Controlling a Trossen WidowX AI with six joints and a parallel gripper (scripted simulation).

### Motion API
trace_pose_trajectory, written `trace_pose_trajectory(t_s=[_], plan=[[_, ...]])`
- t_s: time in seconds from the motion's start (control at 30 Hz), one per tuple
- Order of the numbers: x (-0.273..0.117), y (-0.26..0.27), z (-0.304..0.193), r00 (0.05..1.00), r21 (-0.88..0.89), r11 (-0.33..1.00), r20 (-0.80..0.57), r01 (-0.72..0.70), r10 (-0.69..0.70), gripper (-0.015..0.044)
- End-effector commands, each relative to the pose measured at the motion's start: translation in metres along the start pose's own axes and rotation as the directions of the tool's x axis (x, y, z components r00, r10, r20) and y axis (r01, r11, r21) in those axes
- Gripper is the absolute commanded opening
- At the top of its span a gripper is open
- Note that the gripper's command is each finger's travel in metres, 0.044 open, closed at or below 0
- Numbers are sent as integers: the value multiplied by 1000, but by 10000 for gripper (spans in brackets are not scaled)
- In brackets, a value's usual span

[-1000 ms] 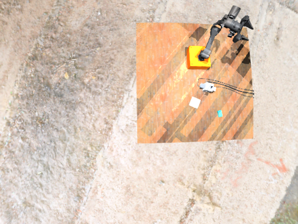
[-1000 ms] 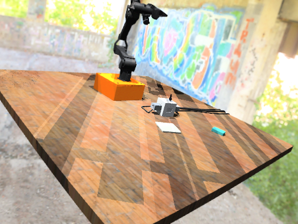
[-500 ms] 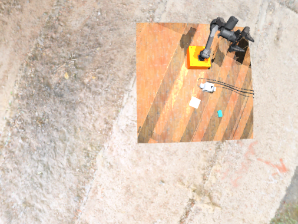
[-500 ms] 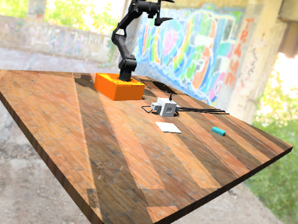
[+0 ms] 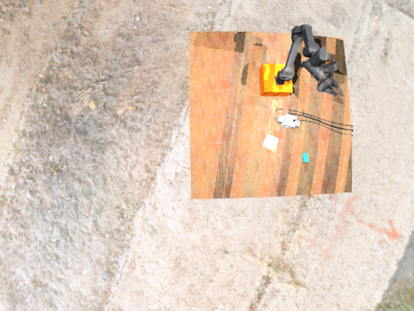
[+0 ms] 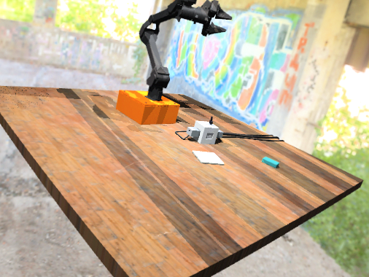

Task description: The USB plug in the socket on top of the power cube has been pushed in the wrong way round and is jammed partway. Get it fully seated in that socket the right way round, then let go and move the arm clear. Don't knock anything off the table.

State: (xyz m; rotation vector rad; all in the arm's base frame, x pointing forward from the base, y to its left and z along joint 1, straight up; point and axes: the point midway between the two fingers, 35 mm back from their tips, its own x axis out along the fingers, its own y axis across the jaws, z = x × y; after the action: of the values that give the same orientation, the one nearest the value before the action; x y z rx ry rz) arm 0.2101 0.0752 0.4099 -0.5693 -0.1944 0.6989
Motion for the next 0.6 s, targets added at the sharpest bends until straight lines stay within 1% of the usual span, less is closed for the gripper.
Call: trace_pose_trajectory(t_s=[0.0,0.13,0.27,0.4,0.57], plan=[[38,-13,-64,977,631,770,-208,97,47,440],[52,-11,-93,949,804,559,-301,201,91,440],[64,-5,-122,908,887,320,-393,333,145,440],[74,4,-150,852,876,77,-481,476,206,440],[83,20,-185,760,740,-198,-583,643,288,440]])
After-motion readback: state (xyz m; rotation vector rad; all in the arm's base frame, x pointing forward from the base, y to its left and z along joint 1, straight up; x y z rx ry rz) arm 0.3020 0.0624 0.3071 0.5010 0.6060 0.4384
